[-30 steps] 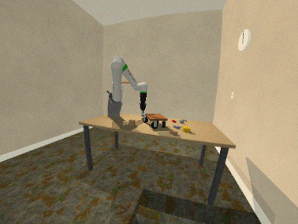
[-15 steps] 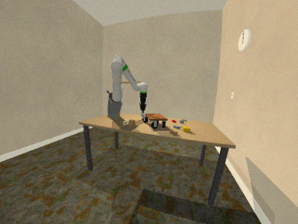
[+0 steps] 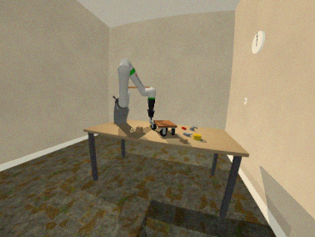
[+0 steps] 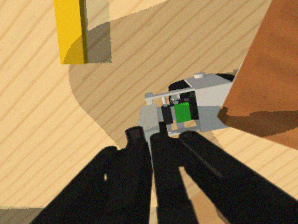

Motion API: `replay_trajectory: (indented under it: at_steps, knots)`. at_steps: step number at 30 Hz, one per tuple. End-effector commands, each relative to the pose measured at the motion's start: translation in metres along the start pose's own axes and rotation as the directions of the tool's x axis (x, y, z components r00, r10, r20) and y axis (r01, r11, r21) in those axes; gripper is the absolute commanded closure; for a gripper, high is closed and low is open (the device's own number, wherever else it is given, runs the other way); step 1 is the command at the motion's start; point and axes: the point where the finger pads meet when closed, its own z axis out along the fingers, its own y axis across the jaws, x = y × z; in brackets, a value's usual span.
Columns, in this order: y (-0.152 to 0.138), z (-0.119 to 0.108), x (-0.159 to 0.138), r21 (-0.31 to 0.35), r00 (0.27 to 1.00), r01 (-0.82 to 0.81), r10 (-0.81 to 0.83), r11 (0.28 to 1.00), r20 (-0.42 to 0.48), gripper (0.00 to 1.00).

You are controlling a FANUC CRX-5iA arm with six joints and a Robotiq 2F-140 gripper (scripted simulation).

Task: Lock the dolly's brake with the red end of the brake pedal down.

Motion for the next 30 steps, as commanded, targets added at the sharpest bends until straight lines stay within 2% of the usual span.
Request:
replay_trajectory:
  at_steps: [1, 19, 30]
  knots:
    - [0.000, 0.000, 0.000, 0.000, 1.000, 0.000, 0.000, 1.000, 0.000, 1.00]
    - [0.000, 0.001, 0.000, 0.000, 1.000, 0.000, 0.000, 1.000, 0.000, 1.00]
    - [0.000, -0.032, 0.000, 0.000, 1.000, 0.000, 0.000, 1.000, 0.000, 1.00]
